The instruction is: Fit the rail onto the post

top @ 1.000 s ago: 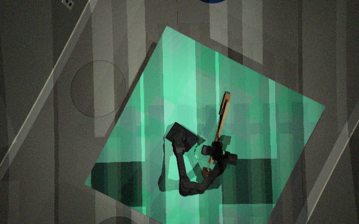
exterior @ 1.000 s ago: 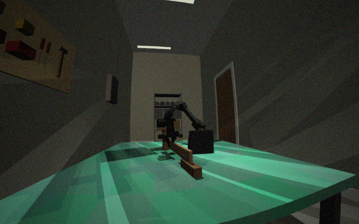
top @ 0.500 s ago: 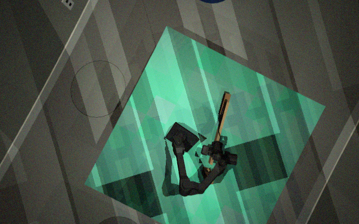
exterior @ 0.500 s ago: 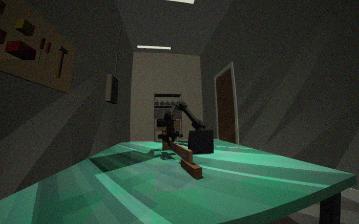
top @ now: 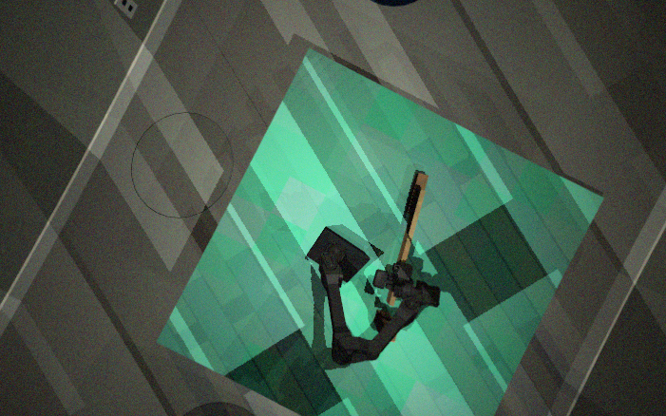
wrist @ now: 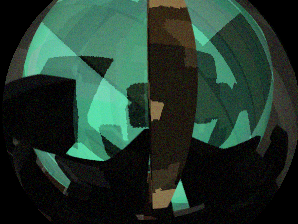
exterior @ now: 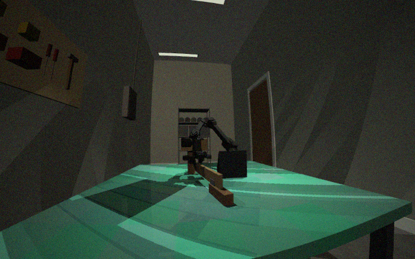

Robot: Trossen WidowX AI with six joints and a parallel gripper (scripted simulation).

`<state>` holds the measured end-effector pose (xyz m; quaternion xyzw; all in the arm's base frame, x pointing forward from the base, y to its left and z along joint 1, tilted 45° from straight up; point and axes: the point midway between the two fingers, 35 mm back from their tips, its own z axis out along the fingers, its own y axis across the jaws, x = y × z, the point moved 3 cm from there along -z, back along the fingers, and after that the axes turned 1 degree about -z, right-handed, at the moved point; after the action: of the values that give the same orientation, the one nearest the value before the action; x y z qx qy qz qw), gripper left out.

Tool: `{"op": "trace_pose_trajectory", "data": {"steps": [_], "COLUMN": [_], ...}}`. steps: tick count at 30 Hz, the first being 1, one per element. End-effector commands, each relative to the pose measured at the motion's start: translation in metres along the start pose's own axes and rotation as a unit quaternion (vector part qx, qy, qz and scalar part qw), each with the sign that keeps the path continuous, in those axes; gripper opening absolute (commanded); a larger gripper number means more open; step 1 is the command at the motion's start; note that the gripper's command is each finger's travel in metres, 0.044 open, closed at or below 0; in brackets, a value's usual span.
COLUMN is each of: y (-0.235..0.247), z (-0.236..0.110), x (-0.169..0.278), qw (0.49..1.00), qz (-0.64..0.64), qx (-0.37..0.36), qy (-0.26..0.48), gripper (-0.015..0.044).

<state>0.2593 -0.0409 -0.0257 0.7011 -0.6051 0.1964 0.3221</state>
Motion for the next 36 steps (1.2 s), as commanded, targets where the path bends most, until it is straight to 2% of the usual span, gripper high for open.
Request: {"op": "trace_pose_trajectory", "data": {"steps": [1,36], "y": [-0.0008,-0.0018], "z": [-0.0011,-0.0031], "x": [-0.0009,-0.0028], "qw": [1.000,1.000], "qz": [0.000,0.000], "qx": [0.004,0.005], "qy": [-0.001,-0.001], "gripper": [0.0000,0.0000]}}
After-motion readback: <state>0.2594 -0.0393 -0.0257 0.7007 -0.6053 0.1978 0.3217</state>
